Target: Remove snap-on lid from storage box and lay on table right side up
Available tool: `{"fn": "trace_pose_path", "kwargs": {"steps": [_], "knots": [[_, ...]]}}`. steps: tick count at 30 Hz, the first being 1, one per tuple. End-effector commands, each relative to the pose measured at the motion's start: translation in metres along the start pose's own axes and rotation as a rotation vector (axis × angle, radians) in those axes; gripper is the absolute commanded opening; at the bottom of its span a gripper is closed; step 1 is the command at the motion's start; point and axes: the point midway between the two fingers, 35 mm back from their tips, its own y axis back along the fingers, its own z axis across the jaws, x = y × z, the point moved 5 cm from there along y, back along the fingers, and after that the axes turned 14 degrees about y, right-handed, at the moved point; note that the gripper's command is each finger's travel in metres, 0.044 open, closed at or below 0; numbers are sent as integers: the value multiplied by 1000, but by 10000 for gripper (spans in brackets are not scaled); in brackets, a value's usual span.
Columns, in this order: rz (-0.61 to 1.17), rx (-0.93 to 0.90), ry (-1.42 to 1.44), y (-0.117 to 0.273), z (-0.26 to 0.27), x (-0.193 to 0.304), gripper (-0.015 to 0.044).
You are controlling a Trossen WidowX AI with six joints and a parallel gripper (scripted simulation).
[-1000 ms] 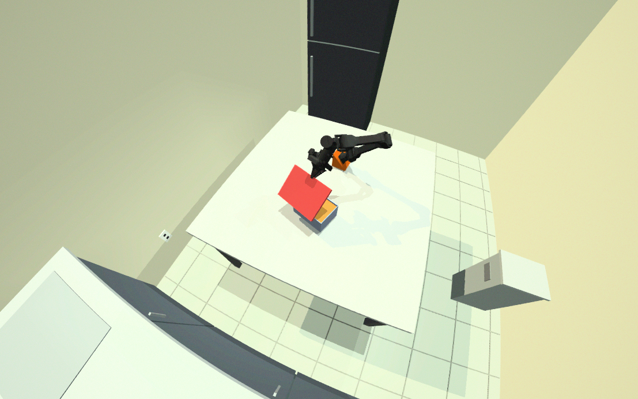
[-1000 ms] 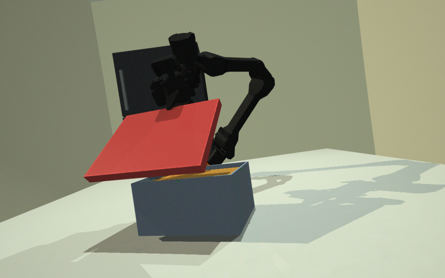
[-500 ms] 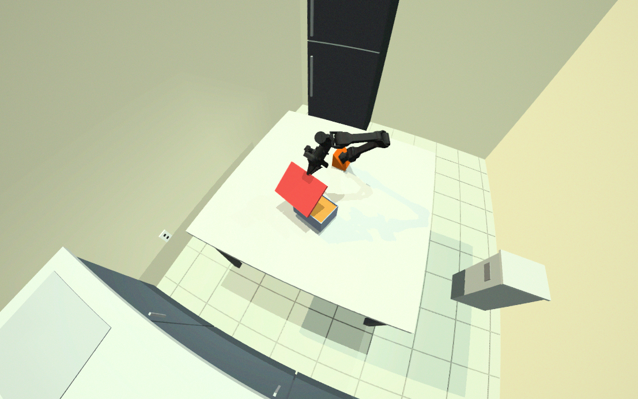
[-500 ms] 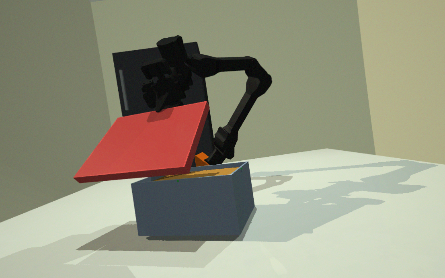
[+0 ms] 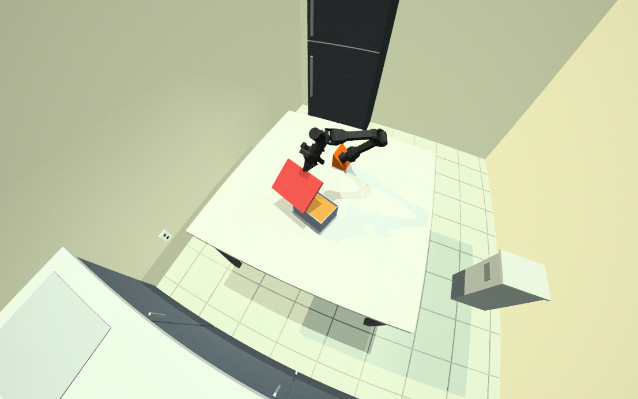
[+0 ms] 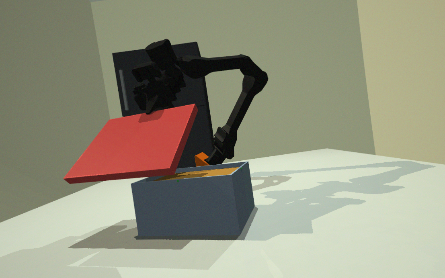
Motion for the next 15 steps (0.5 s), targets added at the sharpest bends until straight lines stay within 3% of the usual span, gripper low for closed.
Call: {"fn": "trace_pose_path", "kwargs": {"steps": [1, 15], "knots": [[0, -6, 6, 2, -2, -8, 0], [-1, -6, 7, 5, -10, -35, 0]]}}
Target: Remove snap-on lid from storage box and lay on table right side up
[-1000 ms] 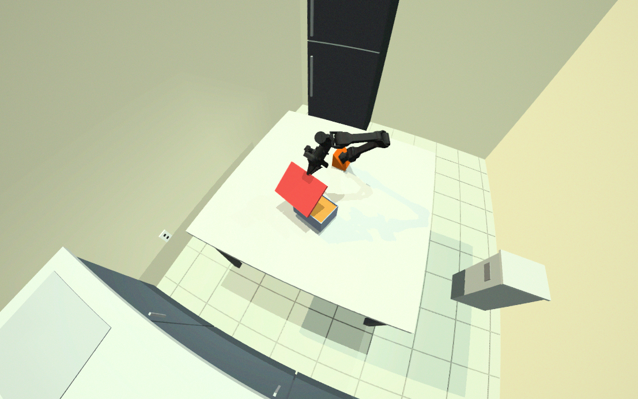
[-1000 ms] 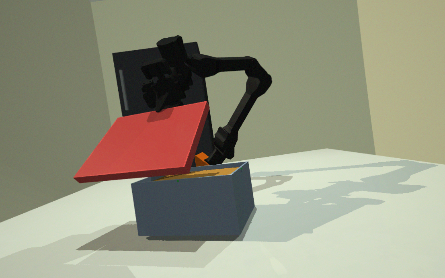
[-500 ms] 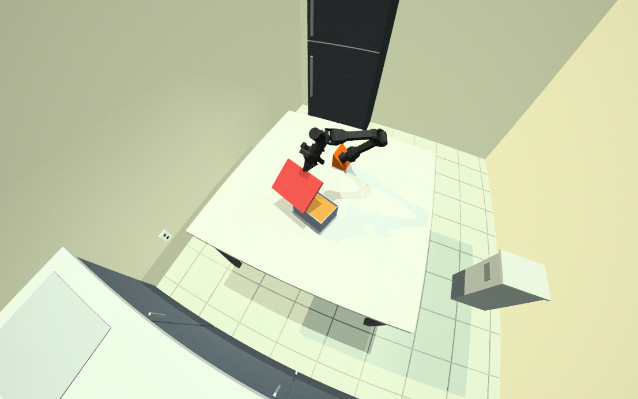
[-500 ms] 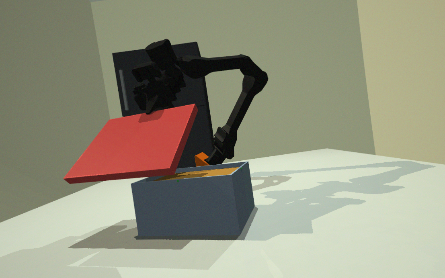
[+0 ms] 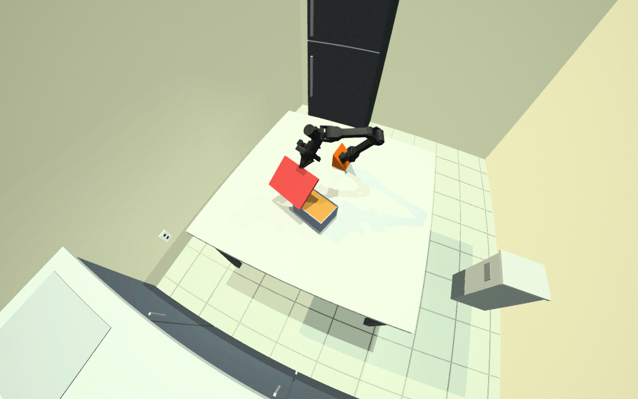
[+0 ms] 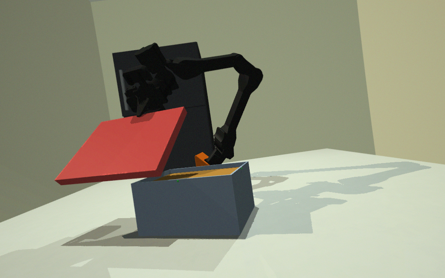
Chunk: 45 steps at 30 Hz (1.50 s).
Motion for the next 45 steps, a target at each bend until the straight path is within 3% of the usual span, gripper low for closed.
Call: {"fn": "trace_pose_path", "kwargs": {"steps": [1, 45], "knots": [[0, -9, 9, 3, 0, -8, 0], [-4, -9, 13, 12, -28, -91, 0]]}}
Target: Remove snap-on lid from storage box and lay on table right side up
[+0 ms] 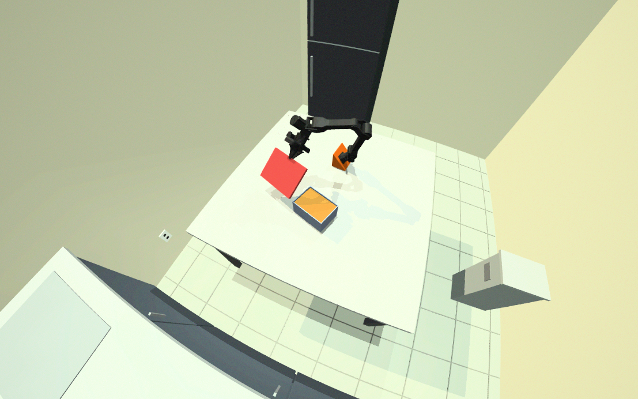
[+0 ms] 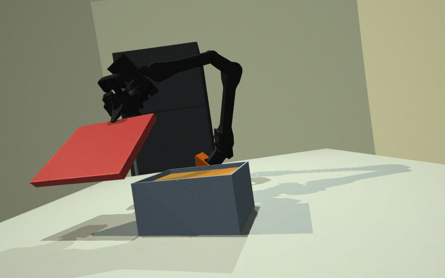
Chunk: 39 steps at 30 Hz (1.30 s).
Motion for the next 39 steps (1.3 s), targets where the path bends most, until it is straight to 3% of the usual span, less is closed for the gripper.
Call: {"fn": "trace_pose_path", "kwargs": {"steps": [1, 30, 39], "knots": [[0, -10, 9, 3, 0, -9, 0], [-3, -10, 12, 9, -18, -63, 0], [-2, -10, 12, 4, -22, -58, 0]]}}
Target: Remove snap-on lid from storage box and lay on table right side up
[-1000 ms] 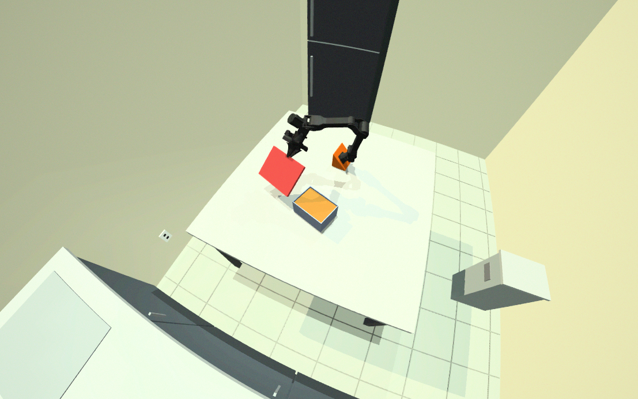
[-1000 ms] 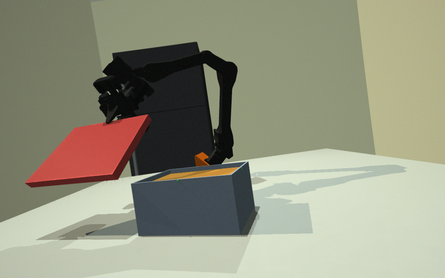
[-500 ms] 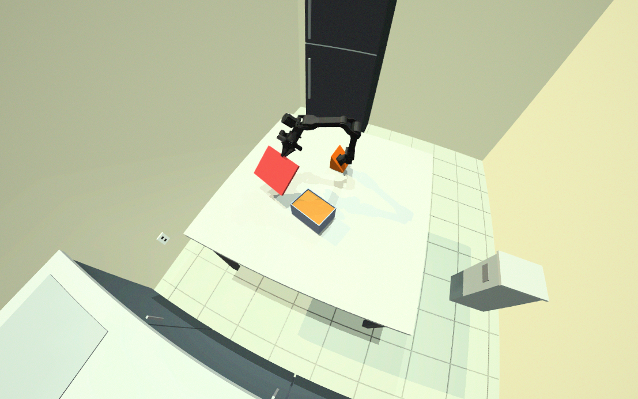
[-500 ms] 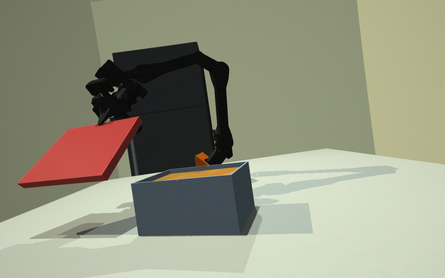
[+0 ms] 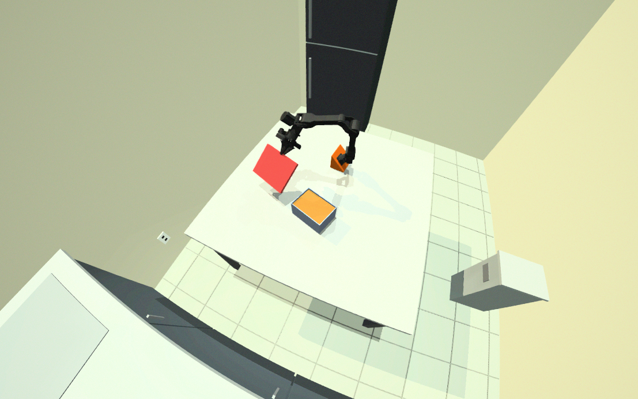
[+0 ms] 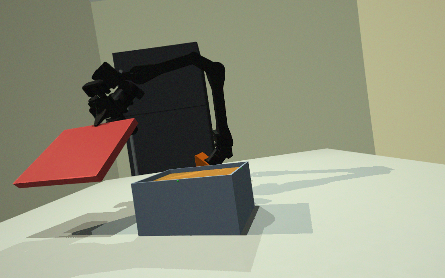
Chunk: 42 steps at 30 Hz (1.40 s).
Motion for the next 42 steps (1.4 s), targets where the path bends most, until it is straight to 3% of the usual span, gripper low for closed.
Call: {"fn": "trace_pose_path", "kwargs": {"steps": [1, 42], "knots": [[5, -7, 1, -3, -2, 3, 0], [5, -8, 1, -26, -28, 11, 0]]}}
